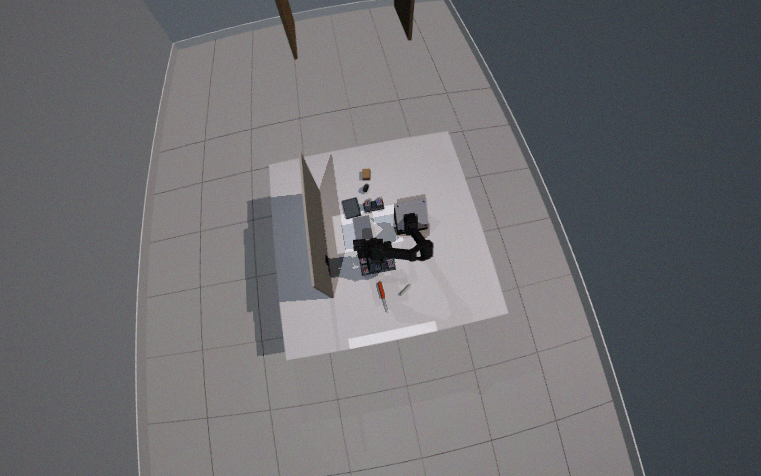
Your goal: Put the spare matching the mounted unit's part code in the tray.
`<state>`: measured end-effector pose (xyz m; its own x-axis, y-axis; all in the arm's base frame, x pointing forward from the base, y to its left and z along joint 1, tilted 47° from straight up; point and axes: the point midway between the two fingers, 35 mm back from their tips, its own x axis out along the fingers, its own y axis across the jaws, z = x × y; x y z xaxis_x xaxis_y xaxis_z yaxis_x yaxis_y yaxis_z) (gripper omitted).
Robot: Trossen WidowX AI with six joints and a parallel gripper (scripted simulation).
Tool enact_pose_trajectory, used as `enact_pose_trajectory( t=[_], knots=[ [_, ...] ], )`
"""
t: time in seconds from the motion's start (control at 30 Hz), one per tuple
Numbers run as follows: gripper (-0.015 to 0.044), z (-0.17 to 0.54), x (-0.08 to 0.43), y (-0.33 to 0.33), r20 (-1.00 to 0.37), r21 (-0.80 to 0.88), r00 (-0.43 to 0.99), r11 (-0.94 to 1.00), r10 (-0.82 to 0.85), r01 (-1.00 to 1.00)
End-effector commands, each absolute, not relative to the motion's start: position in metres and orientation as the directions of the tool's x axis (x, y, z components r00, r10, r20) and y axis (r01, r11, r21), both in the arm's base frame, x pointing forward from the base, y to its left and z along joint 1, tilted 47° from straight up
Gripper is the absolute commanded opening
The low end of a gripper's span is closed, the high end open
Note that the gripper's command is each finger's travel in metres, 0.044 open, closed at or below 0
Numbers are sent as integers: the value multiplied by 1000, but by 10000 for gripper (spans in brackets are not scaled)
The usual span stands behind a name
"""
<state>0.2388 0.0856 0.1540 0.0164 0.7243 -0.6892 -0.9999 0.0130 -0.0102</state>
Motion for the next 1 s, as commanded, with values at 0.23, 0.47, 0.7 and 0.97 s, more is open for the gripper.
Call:
enact_pose_trajectory(
  t=[0.23, 0.47, 0.7, 0.97],
  knots=[
    [300, 144, 238, 98, -685, -7, 15, 14, 728, -1000],
    [300, 136, 240, 105, -687, -7, 15, 14, 726, -1000],
    [300, 128, 241, 113, -689, -7, 15, 14, 725, -1000],
    [300, 119, 241, 122, -689, -8, 15, 14, 725, -1000]
  ],
)
